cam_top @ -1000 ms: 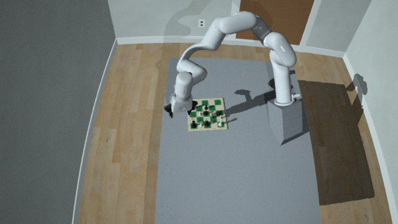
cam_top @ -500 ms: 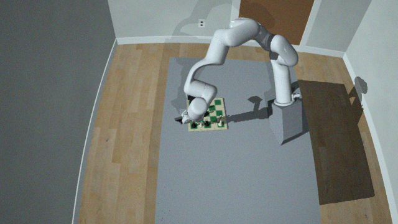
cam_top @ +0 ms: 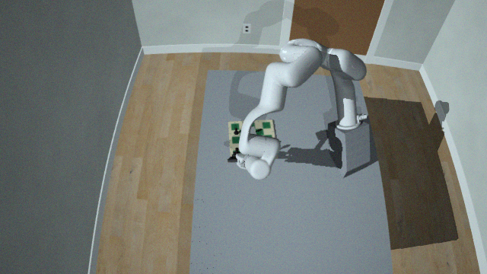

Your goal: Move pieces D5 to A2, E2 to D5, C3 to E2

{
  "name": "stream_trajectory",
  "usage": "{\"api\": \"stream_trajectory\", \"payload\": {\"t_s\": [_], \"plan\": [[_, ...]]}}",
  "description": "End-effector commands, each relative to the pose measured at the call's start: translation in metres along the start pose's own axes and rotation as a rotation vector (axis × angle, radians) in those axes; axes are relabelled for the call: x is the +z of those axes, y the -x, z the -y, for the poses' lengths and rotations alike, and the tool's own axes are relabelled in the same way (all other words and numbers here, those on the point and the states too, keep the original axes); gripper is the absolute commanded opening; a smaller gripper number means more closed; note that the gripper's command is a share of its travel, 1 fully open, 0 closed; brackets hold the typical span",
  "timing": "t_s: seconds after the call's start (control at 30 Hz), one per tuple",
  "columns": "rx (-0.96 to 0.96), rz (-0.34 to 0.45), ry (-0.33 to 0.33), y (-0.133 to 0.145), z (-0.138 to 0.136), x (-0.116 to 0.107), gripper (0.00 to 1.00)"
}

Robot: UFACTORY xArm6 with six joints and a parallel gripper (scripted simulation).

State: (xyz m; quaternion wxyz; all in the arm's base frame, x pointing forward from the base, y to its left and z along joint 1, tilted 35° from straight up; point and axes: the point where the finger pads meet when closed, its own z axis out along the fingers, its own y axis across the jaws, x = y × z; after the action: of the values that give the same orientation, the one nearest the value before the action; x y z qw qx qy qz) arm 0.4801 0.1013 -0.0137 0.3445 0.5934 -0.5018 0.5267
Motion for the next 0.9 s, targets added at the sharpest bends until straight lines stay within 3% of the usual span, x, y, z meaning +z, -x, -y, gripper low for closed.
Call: {"api": "stream_trajectory", "payload": {"t_s": [0.0, 0.1, 0.13, 0.2, 0.23, 0.33, 0.37, 0.47, 0.5, 0.57, 0.6, 0.87], "plan": [[0.012, -0.197, 0.05, 0.019, -0.02, -0.005, 1.0], [0.012, -0.197, 0.05, 0.019, -0.02, -0.005, 1.0], [0.014, -0.265, 0.061, 0.026, -0.028, -0.007, 1.0], [0.014, -0.265, 0.061, 0.026, -0.028, -0.007, 1.0], [0.017, -0.329, 0.071, 0.033, -0.036, -0.008, 1.0], [0.017, -0.329, 0.071, 0.033, -0.036, -0.008, 1.0], [0.019, -0.384, 0.079, 0.039, -0.043, -0.01, 1.0], [0.019, -0.384, 0.079, 0.039, -0.043, -0.01, 1.0], [0.021, -0.431, 0.087, 0.044, -0.048, -0.011, 1.0], [0.021, -0.431, 0.087, 0.044, -0.048, -0.011, 1.0], [0.023, -0.475, 0.094, 0.048, -0.055, -0.012, 1.0], [0.025, -0.533, 0.1, 0.055, -0.06, -0.014, 1.0]]}}
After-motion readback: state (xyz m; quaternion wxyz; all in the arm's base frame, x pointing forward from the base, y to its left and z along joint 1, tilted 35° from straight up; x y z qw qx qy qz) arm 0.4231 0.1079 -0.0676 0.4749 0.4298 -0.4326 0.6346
